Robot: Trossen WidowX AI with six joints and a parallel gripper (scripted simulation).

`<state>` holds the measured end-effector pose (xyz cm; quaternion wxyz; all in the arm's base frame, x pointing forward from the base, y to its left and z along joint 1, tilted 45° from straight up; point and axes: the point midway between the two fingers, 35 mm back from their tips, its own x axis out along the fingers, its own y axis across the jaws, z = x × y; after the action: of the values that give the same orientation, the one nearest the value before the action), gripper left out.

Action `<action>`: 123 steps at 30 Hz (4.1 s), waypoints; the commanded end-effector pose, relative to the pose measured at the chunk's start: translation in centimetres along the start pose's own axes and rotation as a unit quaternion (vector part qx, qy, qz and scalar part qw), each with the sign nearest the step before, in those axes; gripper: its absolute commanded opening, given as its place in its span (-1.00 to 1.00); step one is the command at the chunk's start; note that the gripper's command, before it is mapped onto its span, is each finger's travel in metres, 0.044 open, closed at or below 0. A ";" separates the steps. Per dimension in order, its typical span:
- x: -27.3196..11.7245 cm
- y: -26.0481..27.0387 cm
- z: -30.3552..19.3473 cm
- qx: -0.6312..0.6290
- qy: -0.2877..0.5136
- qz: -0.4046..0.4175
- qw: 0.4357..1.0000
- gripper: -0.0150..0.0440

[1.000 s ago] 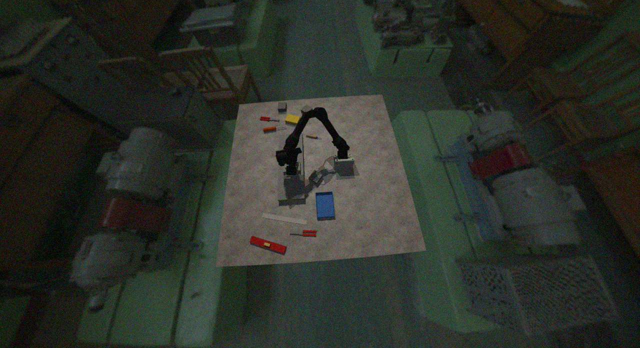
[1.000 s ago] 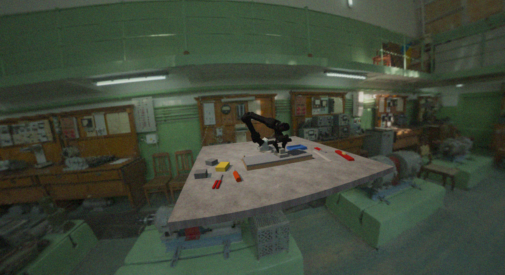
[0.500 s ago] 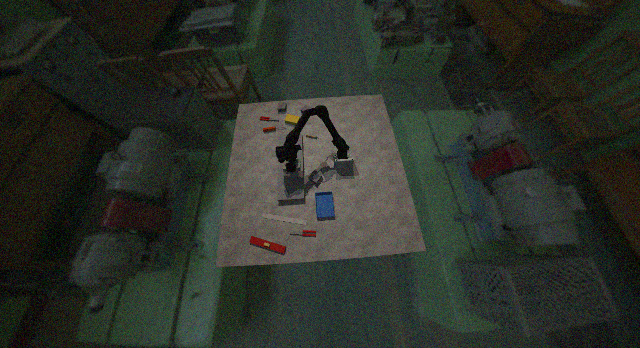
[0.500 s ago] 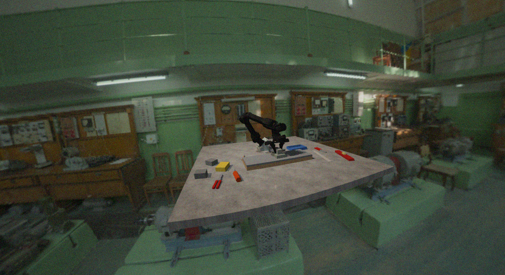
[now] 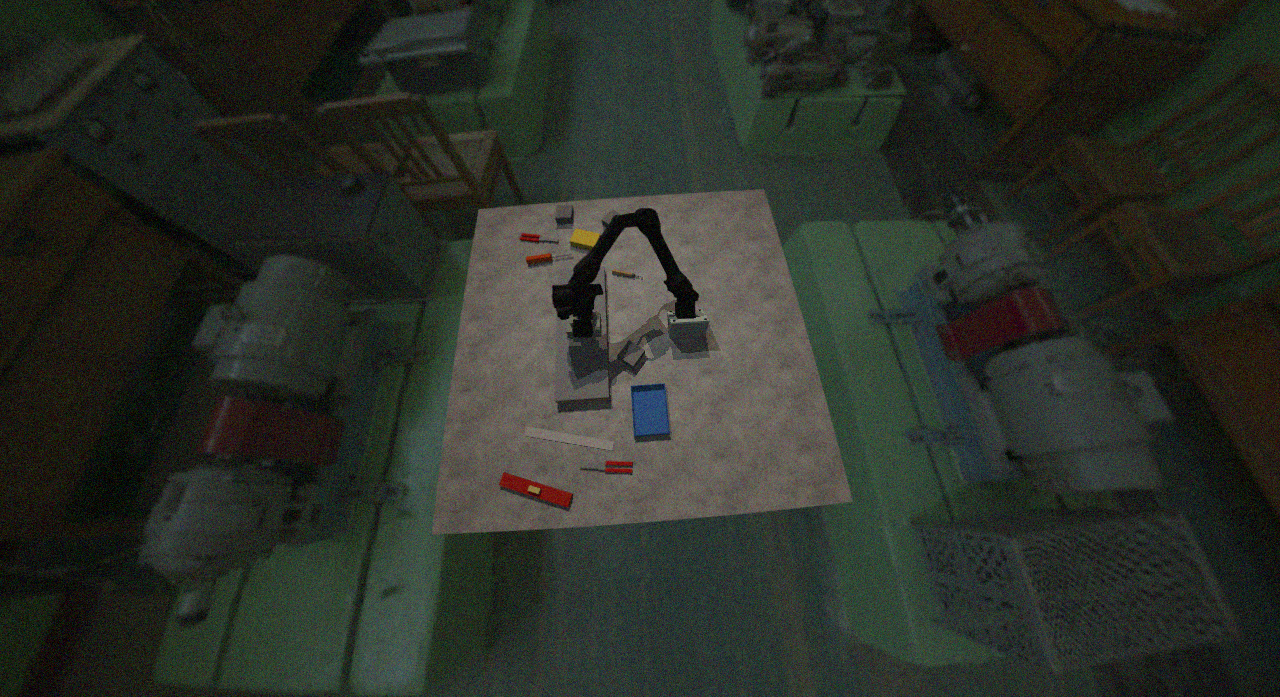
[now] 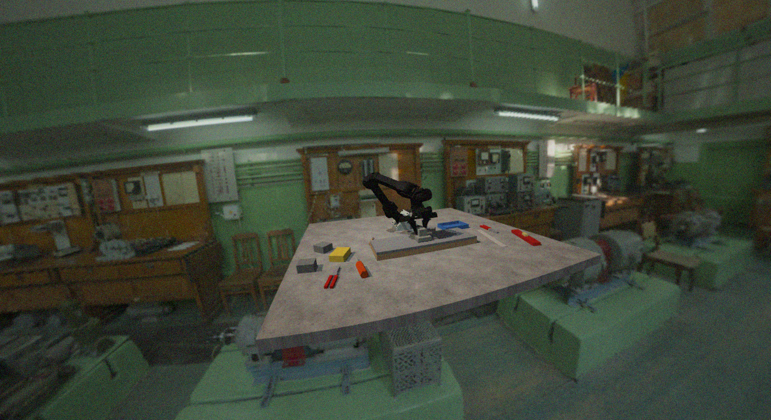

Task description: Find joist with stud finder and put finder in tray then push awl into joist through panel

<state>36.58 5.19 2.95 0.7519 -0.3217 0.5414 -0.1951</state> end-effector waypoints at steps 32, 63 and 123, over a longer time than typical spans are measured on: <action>0.0 -5.8 0.0 0.000 0.000 -0.005 1.000 -0.49; 0.0 -10.6 0.0 0.000 0.000 -0.006 1.000 -0.49; -0.2 -18.5 0.1 -0.002 -0.001 -0.007 1.000 -0.49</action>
<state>37.58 -7.98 15.99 0.7505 -0.3266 0.5389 -0.1993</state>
